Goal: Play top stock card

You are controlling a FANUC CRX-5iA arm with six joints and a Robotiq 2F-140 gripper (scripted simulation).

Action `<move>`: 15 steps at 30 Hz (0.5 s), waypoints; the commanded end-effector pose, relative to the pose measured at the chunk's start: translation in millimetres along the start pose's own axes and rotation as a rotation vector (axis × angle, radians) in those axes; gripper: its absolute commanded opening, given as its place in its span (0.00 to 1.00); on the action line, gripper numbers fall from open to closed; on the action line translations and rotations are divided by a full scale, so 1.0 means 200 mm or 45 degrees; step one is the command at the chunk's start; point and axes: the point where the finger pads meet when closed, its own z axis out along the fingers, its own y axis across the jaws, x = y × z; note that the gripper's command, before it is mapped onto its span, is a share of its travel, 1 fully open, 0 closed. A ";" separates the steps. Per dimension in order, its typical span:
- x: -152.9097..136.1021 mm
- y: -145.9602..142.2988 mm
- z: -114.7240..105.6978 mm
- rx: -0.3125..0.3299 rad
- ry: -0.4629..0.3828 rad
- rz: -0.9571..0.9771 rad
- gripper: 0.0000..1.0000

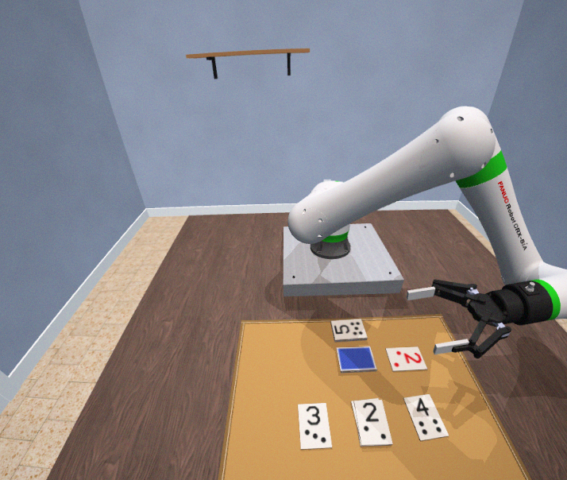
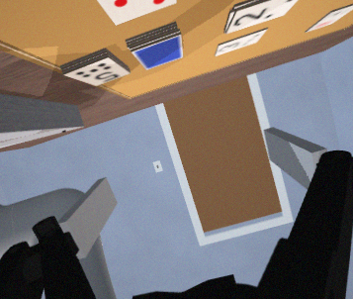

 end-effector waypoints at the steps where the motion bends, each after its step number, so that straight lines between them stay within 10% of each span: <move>1: 0.00 0.00 0.00 -0.001 0.047 0.002 1.00; 15: 0.00 0.00 0.00 -0.001 0.566 0.002 1.00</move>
